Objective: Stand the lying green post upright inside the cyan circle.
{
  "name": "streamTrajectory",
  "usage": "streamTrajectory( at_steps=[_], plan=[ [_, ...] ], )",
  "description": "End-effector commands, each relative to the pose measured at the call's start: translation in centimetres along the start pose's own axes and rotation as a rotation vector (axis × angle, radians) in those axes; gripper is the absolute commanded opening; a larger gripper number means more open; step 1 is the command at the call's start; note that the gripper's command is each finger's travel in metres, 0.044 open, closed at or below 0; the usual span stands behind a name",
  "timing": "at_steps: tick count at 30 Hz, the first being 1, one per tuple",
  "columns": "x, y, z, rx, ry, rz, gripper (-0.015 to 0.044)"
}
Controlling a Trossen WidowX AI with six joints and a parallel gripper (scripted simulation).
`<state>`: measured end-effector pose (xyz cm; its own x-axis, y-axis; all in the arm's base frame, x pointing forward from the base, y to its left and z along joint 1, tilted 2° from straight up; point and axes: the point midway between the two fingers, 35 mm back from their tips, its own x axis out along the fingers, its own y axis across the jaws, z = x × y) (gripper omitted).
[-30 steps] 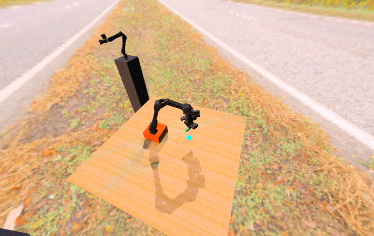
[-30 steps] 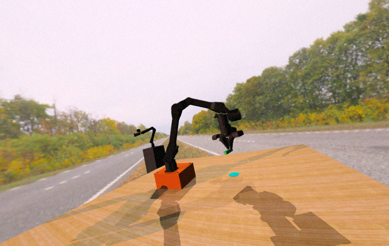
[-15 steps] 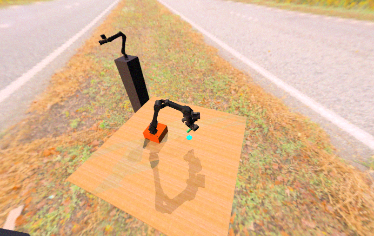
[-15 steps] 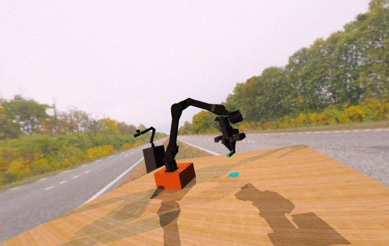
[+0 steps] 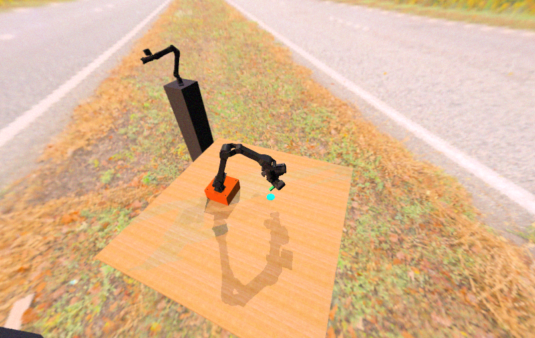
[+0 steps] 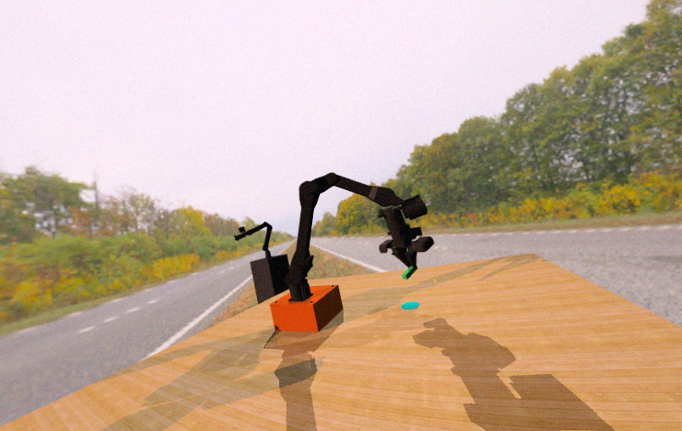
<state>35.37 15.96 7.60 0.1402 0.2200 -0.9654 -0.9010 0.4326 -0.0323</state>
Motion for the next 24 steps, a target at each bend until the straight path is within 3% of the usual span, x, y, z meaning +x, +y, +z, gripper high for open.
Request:
streamTrajectory(
  at_steps=[1, 24],
  plan=[
    [0.4, -0.1, -0.1, 0.016, -0.024, 0.007, 0.0023],
    [1.7, -1.2, 0.5, 0.072, -0.19, 0.016, 0.0023]
  ],
)
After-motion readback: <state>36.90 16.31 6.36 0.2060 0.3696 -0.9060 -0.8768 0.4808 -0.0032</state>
